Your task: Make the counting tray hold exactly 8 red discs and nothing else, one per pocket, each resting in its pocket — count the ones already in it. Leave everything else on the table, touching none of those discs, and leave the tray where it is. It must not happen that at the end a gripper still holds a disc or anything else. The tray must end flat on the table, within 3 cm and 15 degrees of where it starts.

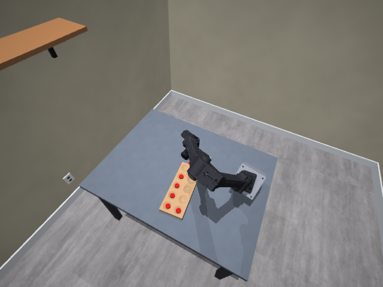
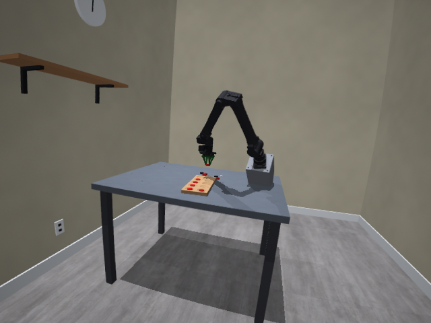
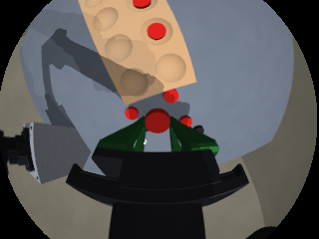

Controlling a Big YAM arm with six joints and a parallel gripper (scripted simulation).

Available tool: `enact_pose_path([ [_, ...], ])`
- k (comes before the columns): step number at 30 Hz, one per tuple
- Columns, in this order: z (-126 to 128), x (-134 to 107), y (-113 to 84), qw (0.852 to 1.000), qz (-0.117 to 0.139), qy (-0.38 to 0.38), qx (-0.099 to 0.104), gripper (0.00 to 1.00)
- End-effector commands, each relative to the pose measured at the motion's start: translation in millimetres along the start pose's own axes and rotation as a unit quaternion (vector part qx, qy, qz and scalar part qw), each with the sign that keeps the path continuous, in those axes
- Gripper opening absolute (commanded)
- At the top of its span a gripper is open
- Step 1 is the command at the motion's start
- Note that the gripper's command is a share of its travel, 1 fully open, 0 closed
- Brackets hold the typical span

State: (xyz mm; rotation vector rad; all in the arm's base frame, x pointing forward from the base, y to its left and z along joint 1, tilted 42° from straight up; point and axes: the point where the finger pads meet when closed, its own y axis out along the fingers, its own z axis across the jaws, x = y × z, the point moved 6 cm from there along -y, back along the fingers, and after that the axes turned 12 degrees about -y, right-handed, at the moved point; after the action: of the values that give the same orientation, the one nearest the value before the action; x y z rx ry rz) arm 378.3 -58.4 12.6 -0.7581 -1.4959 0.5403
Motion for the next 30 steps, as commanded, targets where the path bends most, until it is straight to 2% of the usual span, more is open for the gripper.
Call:
enact_pose_path([
  [1, -45, 53, -21.2, 1.000, 0.009, -0.016, -0.022, 0.00],
  [2, -49, 62, -23.0, 1.000, 0.009, -0.016, -0.022, 0.00],
  [4, -50, 63, -22.9, 1.000, 0.009, -0.016, -0.022, 0.00],
  [5, -48, 50, -21.2, 1.000, 0.009, 0.001, -0.022, 0.00],
  [6, -34, 39, -9.9, 1.000, 0.008, 0.013, -0.017, 0.00],
  [7, -34, 50, 6.6, 1.000, 0.006, 0.000, -0.005, 0.00],
  [9, -34, 50, 6.6, 1.000, 0.006, 0.000, -0.005, 0.00],
  [14, -34, 49, 58.4, 1.000, 0.006, 0.000, -0.004, 0.00],
  [16, -33, 49, 73.4, 1.000, 0.006, 0.000, -0.004, 0.00],
  [20, -40, 49, 75.8, 1.000, 0.006, -0.002, -0.011, 0.00],
  [21, -47, 48, 57.6, 0.999, 0.007, -0.002, -0.034, 0.00],
  [23, -49, 49, 58.0, 0.999, 0.007, -0.003, -0.035, 0.00],
  [26, -48, 53, 62.9, 0.999, 0.006, -0.008, -0.031, 0.00],
  [27, -40, 51, 80.7, 1.000, 0.005, -0.005, -0.010, 0.00],
  [30, -37, 50, 86.0, 1.000, 0.005, -0.003, -0.008, 0.00],
])
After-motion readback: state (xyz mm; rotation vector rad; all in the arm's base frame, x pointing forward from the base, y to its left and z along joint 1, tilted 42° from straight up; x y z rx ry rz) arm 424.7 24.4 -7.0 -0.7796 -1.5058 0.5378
